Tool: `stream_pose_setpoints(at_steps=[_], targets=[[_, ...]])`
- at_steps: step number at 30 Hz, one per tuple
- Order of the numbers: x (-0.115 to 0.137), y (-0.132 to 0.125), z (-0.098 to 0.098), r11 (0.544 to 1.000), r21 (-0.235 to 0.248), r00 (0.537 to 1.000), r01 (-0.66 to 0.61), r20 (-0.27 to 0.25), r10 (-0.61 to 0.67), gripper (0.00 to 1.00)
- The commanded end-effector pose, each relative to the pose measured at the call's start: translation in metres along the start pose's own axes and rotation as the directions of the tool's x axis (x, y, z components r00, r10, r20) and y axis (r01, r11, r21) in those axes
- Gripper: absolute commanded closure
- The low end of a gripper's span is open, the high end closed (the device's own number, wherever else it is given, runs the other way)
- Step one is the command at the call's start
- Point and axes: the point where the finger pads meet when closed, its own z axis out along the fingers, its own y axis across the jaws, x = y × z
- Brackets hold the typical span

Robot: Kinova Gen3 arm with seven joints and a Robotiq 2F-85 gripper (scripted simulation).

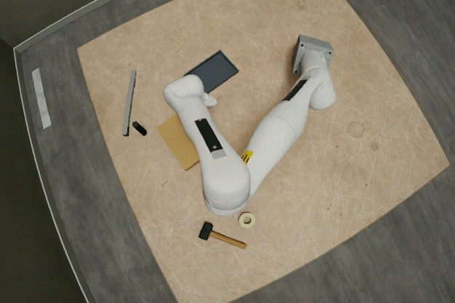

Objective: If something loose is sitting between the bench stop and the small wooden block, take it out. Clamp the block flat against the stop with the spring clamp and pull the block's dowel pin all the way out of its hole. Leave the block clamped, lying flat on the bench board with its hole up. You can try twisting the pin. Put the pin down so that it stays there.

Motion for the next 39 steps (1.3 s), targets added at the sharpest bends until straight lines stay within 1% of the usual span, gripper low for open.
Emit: stream_pose_setpoints(at_steps=[1, 39], targets=[[-0.0003, -0.0004, -0.0006, 1.000, 0.001, 1.000, -0.002, 0.001, 0.002, 0.90], [-0.0003, -0.0004, -0.0007, 0.999, 0.001, 0.999, -0.033, 0.001, 0.033, 0.90]])
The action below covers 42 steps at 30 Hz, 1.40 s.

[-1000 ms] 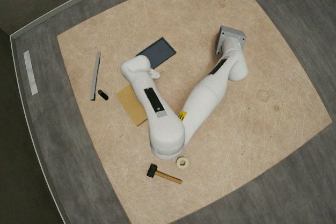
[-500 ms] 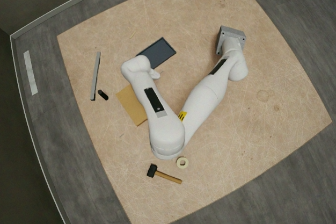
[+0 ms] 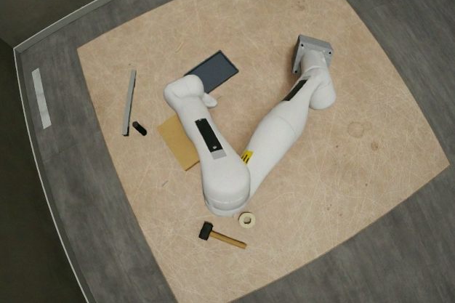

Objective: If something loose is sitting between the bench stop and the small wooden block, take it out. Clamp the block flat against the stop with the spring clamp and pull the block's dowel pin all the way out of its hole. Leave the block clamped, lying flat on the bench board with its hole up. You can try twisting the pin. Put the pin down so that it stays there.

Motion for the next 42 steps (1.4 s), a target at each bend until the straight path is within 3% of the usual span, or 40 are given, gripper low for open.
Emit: stream_pose_setpoints(at_steps=[1, 42], targets=[[-0.0003, -0.0004, -0.0006, 1.000, 0.001, 1.000, 0.000, 0.001, 0.000, 0.90], [-0.0003, -0.0004, -0.0006, 1.000, 0.001, 1.000, -0.025, 0.001, 0.025, 0.90]])
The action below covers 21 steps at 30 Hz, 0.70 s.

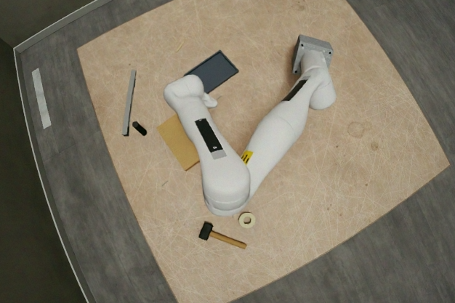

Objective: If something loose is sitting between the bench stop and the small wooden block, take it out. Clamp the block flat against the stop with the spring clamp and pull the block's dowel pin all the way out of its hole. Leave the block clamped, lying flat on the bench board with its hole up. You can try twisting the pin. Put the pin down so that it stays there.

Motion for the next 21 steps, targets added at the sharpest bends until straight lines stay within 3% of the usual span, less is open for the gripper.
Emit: stream_pose_setpoints(at_steps=[1, 21], targets=[[-0.0003, -0.0004, -0.0006, 1.000, 0.001, 1.000, -0.001, 0.001, 0.001, 0.90], [-0.0003, -0.0004, -0.0006, 1.000, 0.001, 1.000, -0.010, 0.001, 0.010, 0.90]])
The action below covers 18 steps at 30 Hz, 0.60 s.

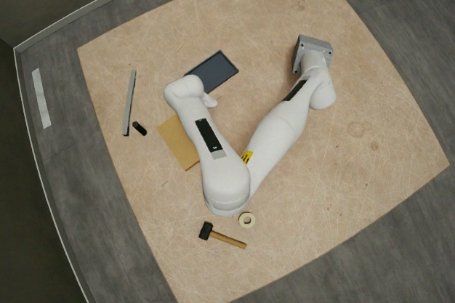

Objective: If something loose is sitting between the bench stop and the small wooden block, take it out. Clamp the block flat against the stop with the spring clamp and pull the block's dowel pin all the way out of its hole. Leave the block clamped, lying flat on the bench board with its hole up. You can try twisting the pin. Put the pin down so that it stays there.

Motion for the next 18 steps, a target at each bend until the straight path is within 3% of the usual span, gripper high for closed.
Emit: stream_pose_setpoints(at_steps=[1, 18], targets=[[-0.0003, -0.0004, -0.0006, 1.000, 0.001, 1.000, -0.001, 0.001, 0.001, 0.90], [-0.0003, -0.0004, -0.0006, 1.000, 0.001, 1.000, -0.007, 0.001, 0.007, 0.90]])
